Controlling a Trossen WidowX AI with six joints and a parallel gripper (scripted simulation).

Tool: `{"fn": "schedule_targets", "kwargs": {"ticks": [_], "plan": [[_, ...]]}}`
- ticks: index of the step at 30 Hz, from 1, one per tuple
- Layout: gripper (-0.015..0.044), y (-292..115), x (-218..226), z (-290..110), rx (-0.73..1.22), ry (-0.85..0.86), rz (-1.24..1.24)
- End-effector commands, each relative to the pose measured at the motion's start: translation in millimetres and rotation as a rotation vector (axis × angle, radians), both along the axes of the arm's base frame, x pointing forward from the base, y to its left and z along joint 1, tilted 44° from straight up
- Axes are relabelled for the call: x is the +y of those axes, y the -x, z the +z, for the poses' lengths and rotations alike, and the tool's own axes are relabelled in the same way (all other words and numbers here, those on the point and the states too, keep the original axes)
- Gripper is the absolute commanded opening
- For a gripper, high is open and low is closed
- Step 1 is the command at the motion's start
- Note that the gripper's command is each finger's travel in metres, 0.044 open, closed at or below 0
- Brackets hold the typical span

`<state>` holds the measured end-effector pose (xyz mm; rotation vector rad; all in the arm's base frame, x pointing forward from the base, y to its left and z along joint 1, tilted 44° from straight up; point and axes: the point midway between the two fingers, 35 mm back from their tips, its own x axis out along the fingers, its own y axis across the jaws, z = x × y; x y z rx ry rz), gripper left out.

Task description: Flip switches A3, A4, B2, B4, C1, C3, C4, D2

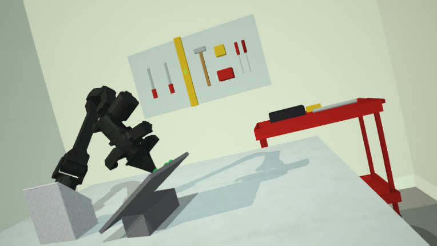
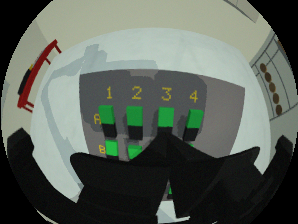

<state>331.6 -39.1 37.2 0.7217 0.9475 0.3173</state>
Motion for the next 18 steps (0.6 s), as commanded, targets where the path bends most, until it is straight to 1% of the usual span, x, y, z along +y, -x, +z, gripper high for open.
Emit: {"fn": "schedule_targets", "kwargs": {"ticks": [1,18], "plan": [[0.0000,-0.3,0.4,-1.4,0.004,0.002,-0.003],[0.0000,-0.5,-0.2,-0.3,0.001,0.002,0.001]]}}
